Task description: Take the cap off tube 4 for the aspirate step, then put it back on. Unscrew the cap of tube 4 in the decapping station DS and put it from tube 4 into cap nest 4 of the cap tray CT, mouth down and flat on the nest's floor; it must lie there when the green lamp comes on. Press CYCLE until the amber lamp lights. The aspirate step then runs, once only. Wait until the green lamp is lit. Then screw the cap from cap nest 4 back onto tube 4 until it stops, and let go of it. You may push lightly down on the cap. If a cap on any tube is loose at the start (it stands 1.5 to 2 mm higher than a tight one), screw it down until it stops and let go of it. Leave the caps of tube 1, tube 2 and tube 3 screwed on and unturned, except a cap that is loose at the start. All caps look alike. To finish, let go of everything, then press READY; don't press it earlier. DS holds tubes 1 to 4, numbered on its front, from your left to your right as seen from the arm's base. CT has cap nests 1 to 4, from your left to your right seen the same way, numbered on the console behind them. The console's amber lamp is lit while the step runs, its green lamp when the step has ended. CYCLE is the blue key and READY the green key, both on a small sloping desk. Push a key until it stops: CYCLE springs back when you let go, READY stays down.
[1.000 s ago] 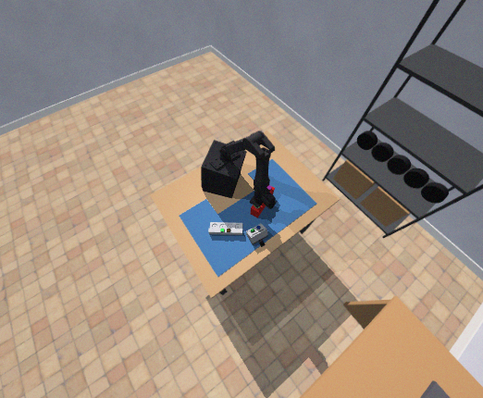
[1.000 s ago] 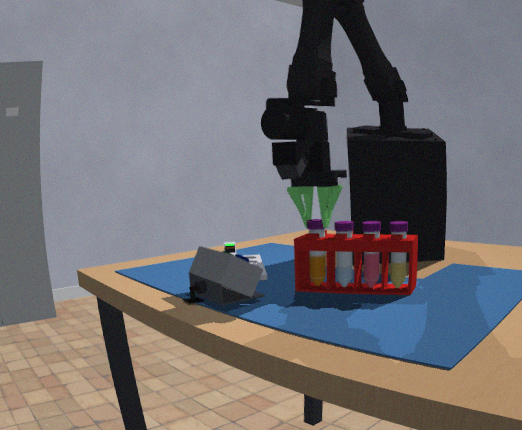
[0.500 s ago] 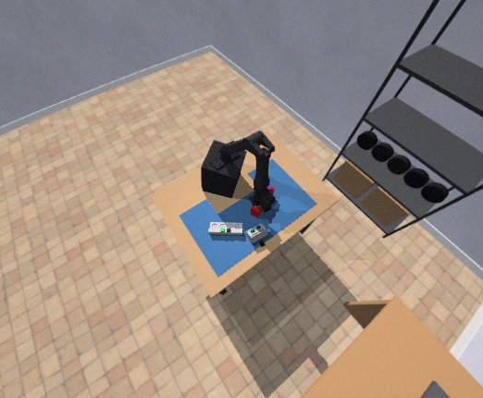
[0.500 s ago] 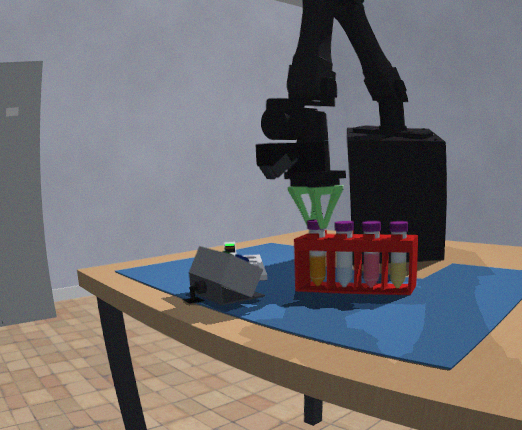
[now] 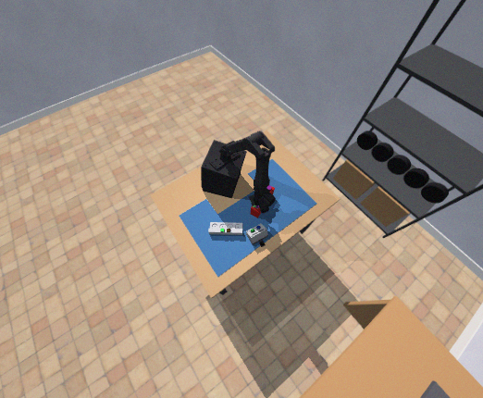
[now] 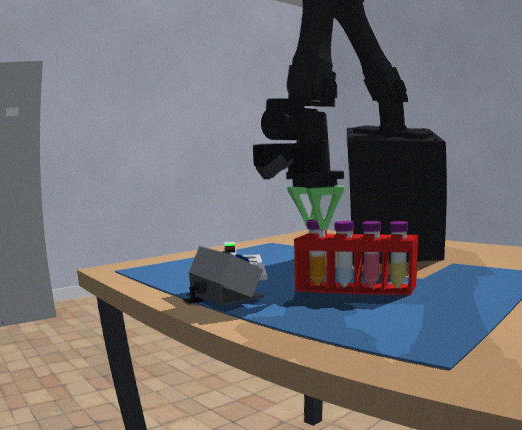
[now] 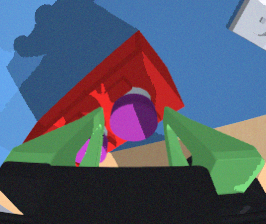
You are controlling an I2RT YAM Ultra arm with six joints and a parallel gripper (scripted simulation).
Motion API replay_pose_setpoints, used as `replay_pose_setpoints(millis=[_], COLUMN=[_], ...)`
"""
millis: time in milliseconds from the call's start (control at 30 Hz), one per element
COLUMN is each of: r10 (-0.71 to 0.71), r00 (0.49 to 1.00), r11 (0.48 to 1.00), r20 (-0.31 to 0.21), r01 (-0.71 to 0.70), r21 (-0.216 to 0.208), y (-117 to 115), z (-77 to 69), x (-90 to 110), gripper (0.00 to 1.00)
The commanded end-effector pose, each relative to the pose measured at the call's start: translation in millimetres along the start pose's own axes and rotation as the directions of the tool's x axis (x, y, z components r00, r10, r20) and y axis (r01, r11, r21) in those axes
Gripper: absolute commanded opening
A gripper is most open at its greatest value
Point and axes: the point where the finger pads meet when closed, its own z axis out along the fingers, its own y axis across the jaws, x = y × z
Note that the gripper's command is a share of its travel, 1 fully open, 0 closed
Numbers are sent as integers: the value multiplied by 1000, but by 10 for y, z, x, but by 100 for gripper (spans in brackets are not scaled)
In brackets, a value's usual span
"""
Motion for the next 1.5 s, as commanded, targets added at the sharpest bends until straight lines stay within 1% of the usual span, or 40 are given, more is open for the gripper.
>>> replay_pose_setpoints(millis=[0, 133, 267, 400, 567, 633, 733, 867, 1000, 1133, 1200, 1467], r10=[6, 6, -153, -309, -492, -492, -592, -713, -816, -897, -897, -991], r00=[1000, 1000, 988, 951, 871, 871, 806, 701, 579, 441, 441, 137], r11=[1000, 1000, 988, 951, 871, 871, 806, 701, 579, 441, 441, 137], r20=[10, 9, 10, 9, 9, 9, 8, 7, 6, 5, 5, 2], r01=[-6, -6, 153, 309, 491, 491, 592, 713, 816, 897, 897, 991], r21=[-1, -1, 1, 2, 4, 4, 5, 6, 7, 8, 8, 9], y=[7, 7, 8, 8, 8, 8, 8, 8, 8, 7, 7, 7], z=[-19, -19, -28, -28, -28, -28, -28, -28, -28, -28, -28, -28], x=[-28, -28, -27, -27, -27, -27, -27, -27, -26, -25, -25, -23], gripper=[49, 49, 49, 49, 49, 49, 49, 49, 49, 49, 49, 49])
